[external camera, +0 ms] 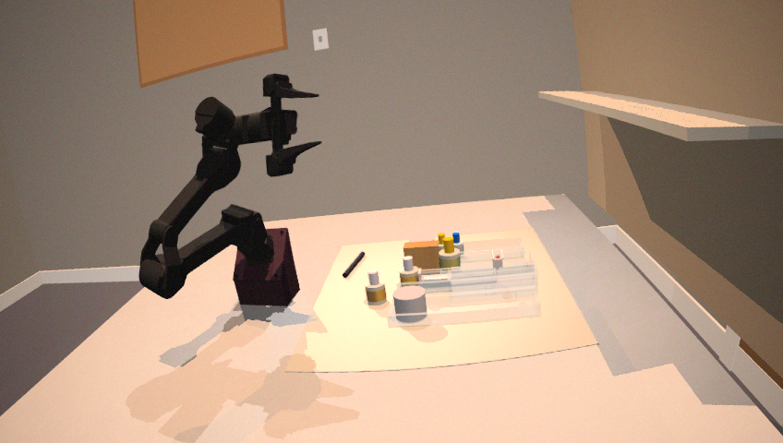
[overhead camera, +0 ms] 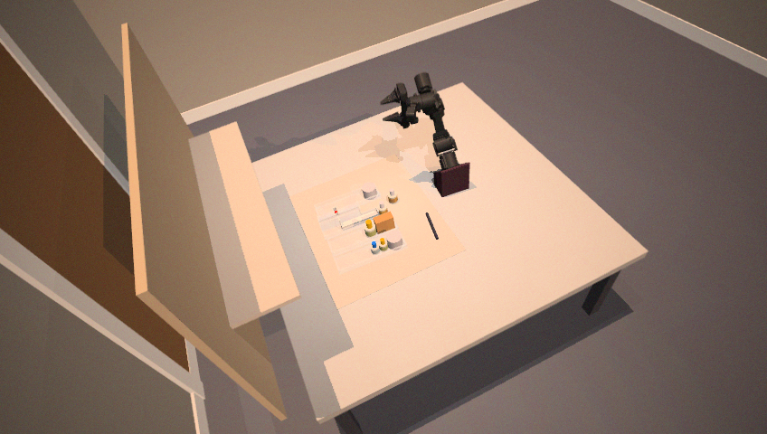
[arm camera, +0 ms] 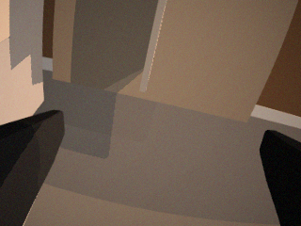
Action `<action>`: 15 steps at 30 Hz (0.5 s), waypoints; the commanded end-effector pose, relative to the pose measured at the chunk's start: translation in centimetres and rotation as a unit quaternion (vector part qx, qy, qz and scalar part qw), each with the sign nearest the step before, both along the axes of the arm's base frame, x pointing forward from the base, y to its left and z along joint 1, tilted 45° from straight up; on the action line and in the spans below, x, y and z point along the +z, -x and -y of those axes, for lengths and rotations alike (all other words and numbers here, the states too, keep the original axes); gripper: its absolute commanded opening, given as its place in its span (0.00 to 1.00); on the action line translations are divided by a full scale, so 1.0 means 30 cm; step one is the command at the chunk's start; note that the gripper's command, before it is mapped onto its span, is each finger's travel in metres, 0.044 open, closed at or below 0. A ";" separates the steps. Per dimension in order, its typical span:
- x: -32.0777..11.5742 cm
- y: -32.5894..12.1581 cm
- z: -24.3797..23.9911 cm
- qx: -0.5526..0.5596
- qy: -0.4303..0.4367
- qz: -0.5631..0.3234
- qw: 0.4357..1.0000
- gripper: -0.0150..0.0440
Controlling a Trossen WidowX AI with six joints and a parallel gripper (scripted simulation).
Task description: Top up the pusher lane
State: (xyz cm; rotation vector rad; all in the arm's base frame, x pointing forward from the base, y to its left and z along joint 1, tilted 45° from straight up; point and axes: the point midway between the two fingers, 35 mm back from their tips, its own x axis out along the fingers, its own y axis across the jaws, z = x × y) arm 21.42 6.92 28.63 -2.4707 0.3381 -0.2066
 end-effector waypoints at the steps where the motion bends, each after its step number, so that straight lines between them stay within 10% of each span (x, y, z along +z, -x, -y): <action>1: -0.002 -0.004 -0.002 0.000 -0.003 0.000 1.000 0.98; 15: -0.254 -0.271 -0.018 -0.065 -0.220 -0.076 0.970 1.00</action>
